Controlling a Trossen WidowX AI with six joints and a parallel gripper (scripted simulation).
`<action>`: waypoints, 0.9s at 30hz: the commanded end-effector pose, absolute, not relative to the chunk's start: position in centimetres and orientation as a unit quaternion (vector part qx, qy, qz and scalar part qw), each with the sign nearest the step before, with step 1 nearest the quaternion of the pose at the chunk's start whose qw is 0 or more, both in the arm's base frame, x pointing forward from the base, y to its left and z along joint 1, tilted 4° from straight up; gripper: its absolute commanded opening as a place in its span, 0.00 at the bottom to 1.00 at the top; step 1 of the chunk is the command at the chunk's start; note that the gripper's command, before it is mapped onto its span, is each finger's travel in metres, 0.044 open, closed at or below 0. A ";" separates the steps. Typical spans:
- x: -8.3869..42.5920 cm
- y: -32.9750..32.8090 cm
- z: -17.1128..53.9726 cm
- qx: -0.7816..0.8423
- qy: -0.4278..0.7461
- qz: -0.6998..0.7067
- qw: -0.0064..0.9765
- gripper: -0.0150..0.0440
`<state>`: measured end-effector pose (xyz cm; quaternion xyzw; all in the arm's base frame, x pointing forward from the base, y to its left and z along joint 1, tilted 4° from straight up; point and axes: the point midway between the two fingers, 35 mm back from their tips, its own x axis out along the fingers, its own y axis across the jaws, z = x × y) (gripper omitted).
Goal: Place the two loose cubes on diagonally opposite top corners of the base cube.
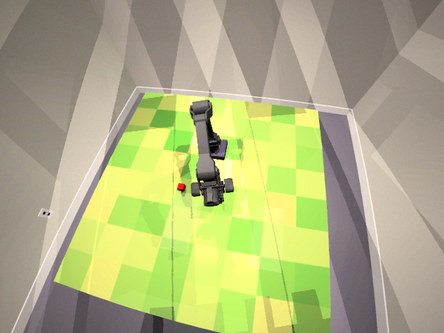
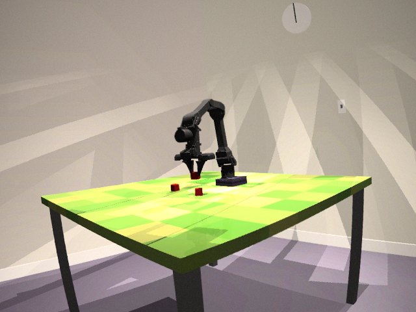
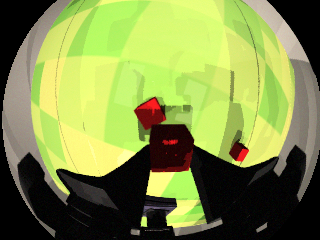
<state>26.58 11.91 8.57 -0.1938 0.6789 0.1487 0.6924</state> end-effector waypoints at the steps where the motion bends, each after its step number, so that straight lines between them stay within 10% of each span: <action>1: 26.0 12.8 8.2 -0.157 0.685 0.117 0.701 0.43; 27: 25.1 14.0 6.5 -0.094 0.693 0.056 0.712 0.43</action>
